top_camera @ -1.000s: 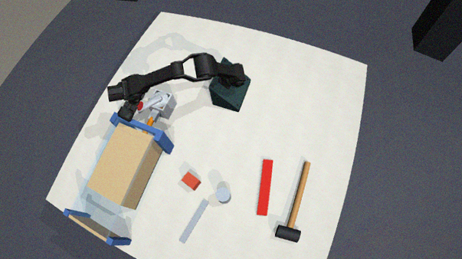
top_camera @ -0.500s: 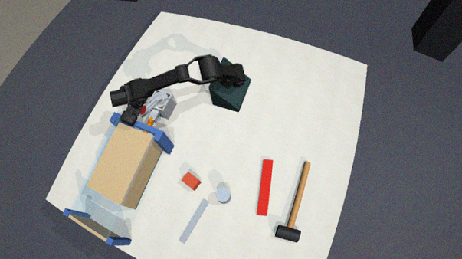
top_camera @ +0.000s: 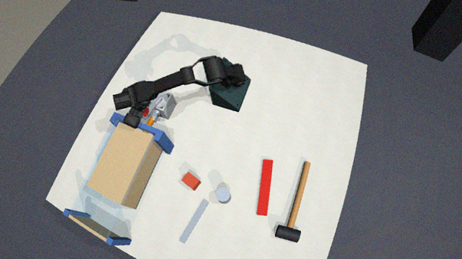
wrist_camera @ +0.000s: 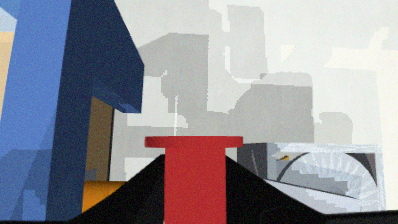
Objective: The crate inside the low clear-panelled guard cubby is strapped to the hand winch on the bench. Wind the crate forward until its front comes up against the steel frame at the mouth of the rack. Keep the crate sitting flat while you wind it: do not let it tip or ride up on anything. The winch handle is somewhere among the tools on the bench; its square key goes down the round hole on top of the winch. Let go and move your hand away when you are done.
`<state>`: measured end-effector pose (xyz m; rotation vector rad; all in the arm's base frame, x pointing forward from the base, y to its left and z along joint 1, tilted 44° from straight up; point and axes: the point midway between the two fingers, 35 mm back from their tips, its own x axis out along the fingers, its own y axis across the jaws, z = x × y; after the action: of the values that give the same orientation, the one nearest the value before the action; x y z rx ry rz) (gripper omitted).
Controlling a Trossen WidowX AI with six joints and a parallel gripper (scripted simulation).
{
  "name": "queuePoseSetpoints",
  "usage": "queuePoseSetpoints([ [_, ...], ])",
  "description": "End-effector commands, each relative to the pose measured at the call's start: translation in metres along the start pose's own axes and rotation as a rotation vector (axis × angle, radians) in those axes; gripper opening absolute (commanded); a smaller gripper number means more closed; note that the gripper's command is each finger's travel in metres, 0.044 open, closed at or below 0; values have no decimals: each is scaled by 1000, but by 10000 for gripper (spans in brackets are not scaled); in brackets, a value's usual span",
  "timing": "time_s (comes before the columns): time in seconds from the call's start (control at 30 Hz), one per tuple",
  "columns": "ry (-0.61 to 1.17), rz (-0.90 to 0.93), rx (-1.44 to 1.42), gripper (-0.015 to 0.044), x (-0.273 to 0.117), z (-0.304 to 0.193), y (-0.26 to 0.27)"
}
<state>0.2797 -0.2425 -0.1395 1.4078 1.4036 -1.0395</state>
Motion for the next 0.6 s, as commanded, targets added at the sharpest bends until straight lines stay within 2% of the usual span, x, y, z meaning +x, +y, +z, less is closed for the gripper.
queuePoseSetpoints([
  [0.0, 29, 2, -4, 0, -3, -15, 2],
  [0.57, 31, 2, -4, 0, -13, -36, 0],
])
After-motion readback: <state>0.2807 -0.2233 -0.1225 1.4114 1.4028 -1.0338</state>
